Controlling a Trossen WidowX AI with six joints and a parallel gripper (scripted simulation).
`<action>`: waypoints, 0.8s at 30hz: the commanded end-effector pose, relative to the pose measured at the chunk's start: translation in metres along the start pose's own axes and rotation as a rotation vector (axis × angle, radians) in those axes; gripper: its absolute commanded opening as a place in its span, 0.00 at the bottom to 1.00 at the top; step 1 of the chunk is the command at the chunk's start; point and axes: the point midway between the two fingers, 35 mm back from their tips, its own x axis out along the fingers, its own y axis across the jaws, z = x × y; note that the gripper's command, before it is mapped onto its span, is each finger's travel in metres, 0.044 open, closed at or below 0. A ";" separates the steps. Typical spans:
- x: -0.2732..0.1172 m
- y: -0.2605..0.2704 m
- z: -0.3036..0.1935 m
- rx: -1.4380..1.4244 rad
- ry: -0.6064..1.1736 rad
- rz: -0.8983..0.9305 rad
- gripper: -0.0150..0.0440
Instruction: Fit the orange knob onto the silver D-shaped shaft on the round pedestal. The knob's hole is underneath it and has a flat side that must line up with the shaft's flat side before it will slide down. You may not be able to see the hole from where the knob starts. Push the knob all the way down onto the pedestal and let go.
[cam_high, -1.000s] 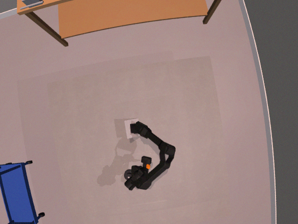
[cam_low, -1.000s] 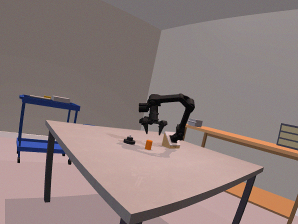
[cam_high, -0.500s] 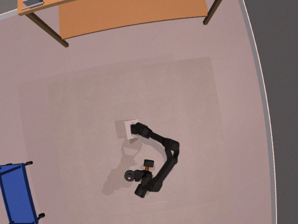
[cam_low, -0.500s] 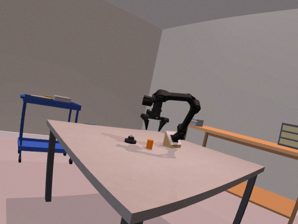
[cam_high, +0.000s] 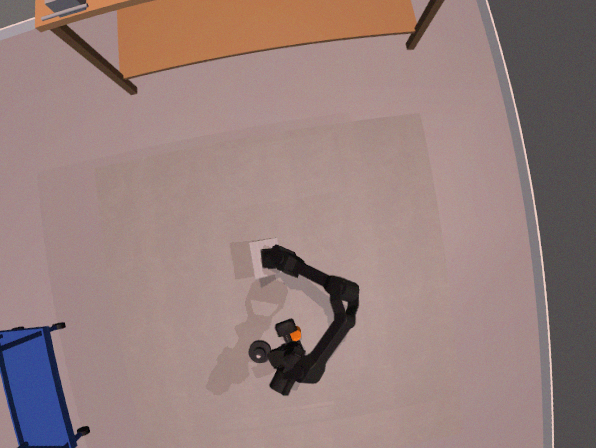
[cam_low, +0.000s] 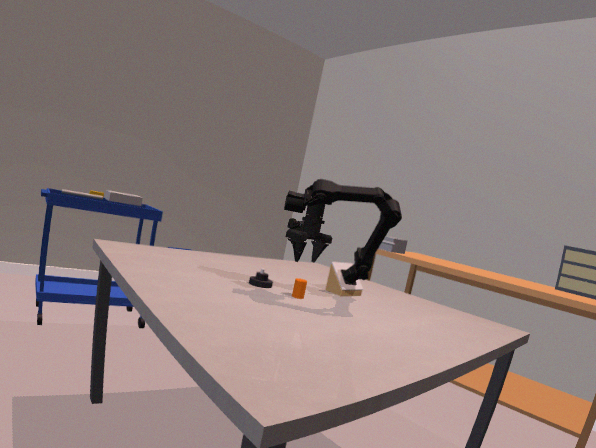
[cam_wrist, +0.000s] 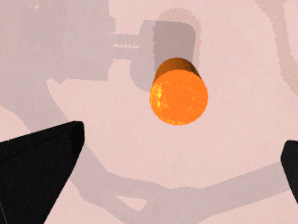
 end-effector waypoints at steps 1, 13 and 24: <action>0.001 0.000 0.000 -0.025 -0.006 0.002 1.00; 0.047 0.000 -0.001 -0.026 -0.004 0.003 1.00; 0.063 0.002 0.000 -0.026 -0.006 0.003 1.00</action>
